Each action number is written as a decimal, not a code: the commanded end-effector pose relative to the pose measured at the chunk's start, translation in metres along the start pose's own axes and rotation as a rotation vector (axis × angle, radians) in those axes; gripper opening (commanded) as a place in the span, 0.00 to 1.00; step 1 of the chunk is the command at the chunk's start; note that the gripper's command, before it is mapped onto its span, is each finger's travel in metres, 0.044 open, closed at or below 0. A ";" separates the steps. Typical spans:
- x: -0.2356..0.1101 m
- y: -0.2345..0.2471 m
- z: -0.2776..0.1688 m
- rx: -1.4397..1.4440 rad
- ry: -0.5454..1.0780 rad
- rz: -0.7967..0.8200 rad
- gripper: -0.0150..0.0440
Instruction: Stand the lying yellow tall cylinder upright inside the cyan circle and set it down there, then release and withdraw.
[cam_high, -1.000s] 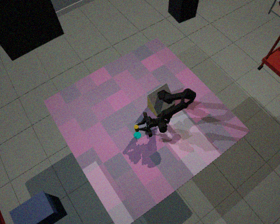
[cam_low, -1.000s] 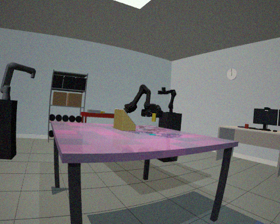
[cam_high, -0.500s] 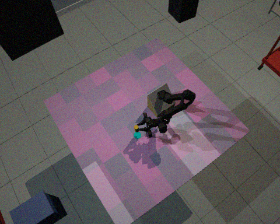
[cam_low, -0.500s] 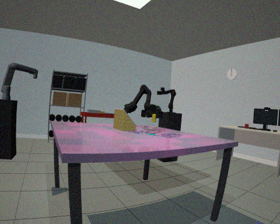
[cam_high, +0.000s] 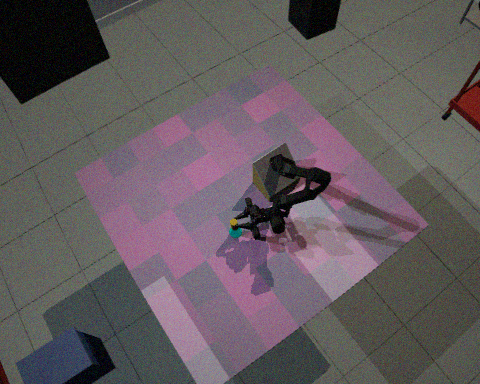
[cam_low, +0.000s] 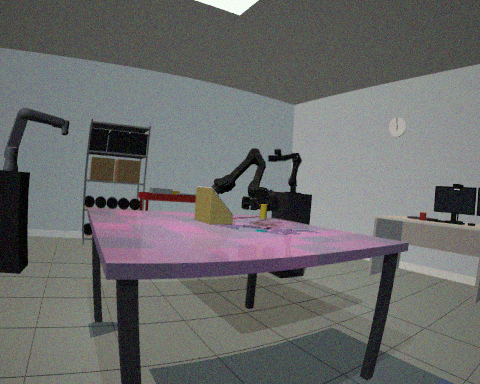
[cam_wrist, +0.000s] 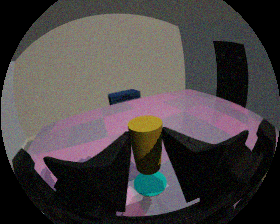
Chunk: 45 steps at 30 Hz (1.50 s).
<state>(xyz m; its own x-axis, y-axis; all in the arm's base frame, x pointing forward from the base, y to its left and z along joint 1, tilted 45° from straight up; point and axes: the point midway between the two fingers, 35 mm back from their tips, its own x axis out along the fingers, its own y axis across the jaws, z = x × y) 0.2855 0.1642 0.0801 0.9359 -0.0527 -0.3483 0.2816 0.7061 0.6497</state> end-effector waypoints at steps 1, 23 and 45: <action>0.001 0.001 -0.009 0.008 -0.009 0.002 0.43; 0.004 -0.001 -0.059 -0.004 0.000 0.003 0.43; 0.004 -0.001 -0.059 -0.004 0.000 0.003 0.93</action>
<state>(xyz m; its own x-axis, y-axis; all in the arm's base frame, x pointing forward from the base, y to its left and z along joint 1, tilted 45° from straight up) 0.2765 0.2052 0.0369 0.9349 -0.0462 -0.3518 0.2774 0.7135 0.6434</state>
